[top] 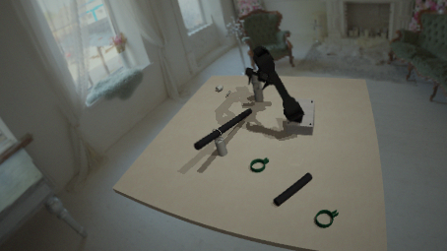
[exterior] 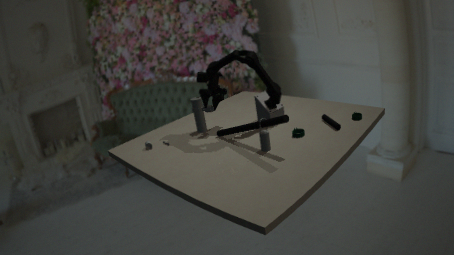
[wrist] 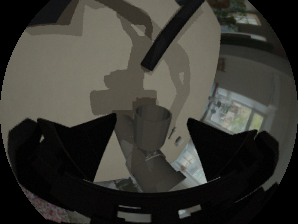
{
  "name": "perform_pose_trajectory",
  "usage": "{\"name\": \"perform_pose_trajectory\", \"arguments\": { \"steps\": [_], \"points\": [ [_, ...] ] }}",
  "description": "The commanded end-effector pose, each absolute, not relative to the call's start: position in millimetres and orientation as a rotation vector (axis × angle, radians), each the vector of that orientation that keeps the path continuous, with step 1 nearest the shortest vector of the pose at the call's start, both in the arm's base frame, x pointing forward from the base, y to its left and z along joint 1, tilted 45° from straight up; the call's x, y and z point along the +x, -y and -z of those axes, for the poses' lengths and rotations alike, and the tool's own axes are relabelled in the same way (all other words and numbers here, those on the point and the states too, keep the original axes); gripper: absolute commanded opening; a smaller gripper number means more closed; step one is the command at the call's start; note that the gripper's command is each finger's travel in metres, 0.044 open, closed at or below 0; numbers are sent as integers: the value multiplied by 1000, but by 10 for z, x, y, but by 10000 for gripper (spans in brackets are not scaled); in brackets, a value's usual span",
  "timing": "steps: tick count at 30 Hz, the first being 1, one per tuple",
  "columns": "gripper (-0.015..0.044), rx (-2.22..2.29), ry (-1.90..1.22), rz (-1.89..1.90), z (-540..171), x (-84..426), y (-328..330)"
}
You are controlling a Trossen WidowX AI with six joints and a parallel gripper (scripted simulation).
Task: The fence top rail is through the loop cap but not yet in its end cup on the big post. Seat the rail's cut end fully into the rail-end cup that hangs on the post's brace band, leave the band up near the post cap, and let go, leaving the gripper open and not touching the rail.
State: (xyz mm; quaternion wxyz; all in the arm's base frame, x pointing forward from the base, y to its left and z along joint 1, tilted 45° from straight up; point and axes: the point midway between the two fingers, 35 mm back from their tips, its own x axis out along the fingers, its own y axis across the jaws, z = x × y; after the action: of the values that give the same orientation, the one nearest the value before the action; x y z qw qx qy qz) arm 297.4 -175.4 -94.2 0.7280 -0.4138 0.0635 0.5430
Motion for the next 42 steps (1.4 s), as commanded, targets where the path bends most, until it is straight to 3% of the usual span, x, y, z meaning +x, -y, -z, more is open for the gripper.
{"name": "perform_pose_trajectory", "arguments": {
  "steps": [1, 17, 30, 32, 35, 42],
  "points": [
    [440, -900, -139, -1196, 976, 2984, 1689],
    [440, -899, -134, -1196, 1096, 3073, 1490],
    [99, -899, -134, -1196, 1097, 3074, 1488],
    [85, -899, -134, -1196, 1097, 3074, 1488],
    [7, -893, -145, -1192, 1096, 3084, 1484],
    [0, -872, -187, -1175, 1089, 3125, 1472]
  ]
}}
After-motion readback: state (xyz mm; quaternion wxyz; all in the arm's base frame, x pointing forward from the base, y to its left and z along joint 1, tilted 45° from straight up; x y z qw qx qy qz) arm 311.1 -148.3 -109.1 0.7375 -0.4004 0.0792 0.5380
